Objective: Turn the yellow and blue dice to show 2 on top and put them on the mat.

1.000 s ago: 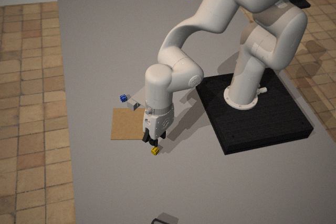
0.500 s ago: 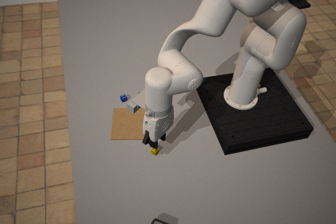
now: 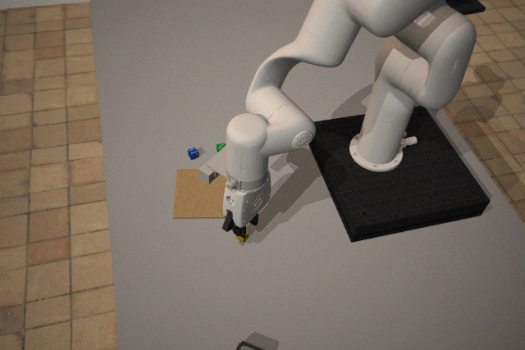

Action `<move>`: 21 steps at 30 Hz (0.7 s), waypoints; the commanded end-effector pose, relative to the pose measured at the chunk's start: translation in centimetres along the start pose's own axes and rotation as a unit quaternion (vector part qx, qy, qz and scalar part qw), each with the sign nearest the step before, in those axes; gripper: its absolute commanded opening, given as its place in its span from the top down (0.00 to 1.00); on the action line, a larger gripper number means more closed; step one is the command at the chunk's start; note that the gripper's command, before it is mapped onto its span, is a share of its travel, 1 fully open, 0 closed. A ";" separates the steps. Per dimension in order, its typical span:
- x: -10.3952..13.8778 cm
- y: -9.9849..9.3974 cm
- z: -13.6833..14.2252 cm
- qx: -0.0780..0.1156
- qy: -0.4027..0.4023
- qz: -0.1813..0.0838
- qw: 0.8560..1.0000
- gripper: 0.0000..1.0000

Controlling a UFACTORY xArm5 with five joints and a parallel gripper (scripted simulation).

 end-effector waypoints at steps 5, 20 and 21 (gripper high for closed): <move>-0.1 0.9 -0.1 -0.002 0.000 0.001 1.000 0.64; -0.1 1.8 -0.1 -0.002 0.000 0.001 1.000 0.64; -0.1 1.8 -0.1 -0.002 0.000 0.001 1.000 0.64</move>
Point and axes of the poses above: the point where the finger pads meet when closed, its own y axis out along the fingers, its own z axis across the jaws, x = y × z, the point moved 2 cm from there along -y, back along the fingers, and after that the axes turned 12 degrees about -y, right-handed, at the moved point
